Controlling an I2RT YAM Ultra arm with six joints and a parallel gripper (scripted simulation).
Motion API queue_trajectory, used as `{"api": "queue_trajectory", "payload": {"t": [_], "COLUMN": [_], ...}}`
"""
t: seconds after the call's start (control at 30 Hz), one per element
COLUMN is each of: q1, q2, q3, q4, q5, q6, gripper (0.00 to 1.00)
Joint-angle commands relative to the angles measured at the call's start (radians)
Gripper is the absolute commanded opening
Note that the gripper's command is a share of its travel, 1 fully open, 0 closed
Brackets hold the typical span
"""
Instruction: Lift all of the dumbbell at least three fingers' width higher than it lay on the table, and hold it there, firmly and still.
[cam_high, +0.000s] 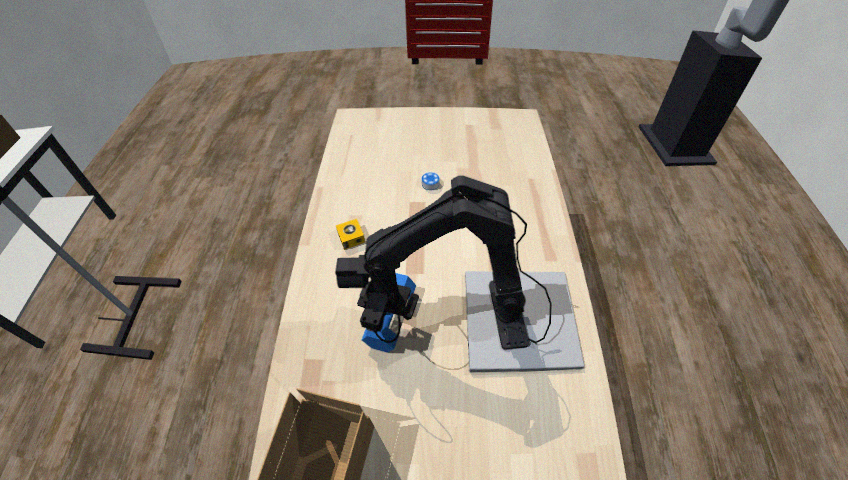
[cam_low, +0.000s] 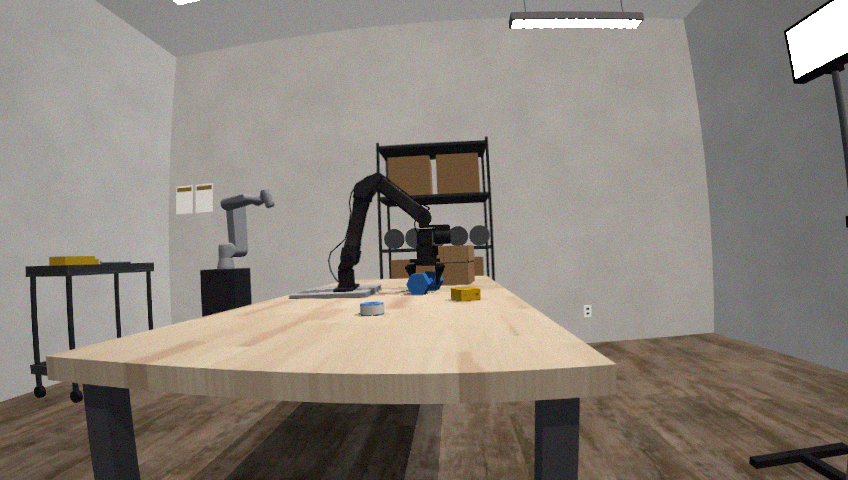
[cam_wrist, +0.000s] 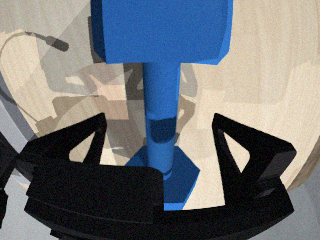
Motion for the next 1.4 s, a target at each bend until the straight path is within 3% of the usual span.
{"api": "queue_trajectory", "payload": {"t": [0.0, 0.3, 0.33, 1.37], "q1": [-0.008, -0.008, -0.008, -0.006], "q2": [-0.035, -0.035, -0.035, -0.035], "q3": [-0.009, -0.009, -0.009, -0.005], "q4": [0.007, 0.007, 0.007, -0.004], "q5": [-0.012, -0.012, -0.012, -0.013], "q6": [-0.006, -0.006, -0.006, -0.003], "gripper": [1.00, 1.00, 0.00, 0.00]}}
